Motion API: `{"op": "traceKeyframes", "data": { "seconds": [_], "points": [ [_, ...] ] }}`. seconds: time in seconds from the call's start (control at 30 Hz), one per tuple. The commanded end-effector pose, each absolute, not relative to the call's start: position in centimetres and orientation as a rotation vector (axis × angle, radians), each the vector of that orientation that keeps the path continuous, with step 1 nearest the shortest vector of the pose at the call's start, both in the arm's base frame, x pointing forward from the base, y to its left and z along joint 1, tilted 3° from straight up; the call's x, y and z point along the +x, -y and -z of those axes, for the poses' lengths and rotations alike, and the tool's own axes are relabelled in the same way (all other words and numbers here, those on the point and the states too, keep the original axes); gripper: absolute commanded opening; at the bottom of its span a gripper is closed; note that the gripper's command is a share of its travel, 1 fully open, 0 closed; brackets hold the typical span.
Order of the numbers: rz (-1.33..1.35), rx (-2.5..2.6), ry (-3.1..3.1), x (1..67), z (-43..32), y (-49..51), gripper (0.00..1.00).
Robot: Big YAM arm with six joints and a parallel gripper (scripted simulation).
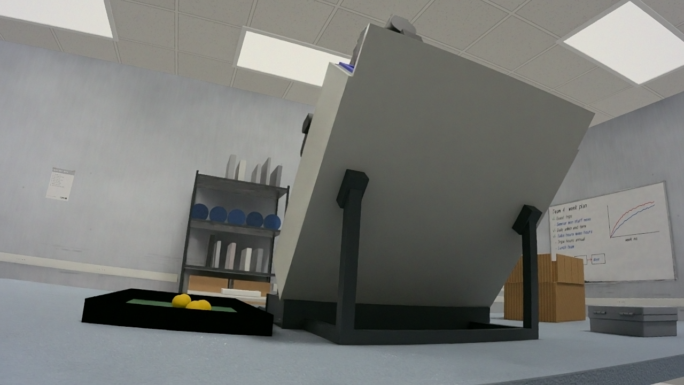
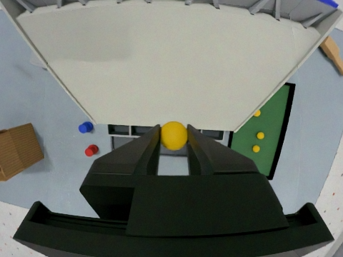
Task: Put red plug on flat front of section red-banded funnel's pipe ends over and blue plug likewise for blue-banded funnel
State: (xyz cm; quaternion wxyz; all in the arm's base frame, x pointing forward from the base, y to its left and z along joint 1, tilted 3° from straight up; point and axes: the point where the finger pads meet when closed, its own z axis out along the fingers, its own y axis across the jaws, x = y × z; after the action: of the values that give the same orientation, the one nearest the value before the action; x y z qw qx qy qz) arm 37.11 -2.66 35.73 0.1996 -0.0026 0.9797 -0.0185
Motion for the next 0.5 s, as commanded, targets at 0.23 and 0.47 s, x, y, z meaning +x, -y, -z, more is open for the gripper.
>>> {"op": "traceKeyframes", "data": {
  "seconds": [0.23,0.47],
  "points": [
    [0.045,0.071,-2.647,38.51,-40.04,1.57,0.0],
    [0.043,0.071,-2.647,38.49,-40.06,1.57,0.0]
  ]
}}
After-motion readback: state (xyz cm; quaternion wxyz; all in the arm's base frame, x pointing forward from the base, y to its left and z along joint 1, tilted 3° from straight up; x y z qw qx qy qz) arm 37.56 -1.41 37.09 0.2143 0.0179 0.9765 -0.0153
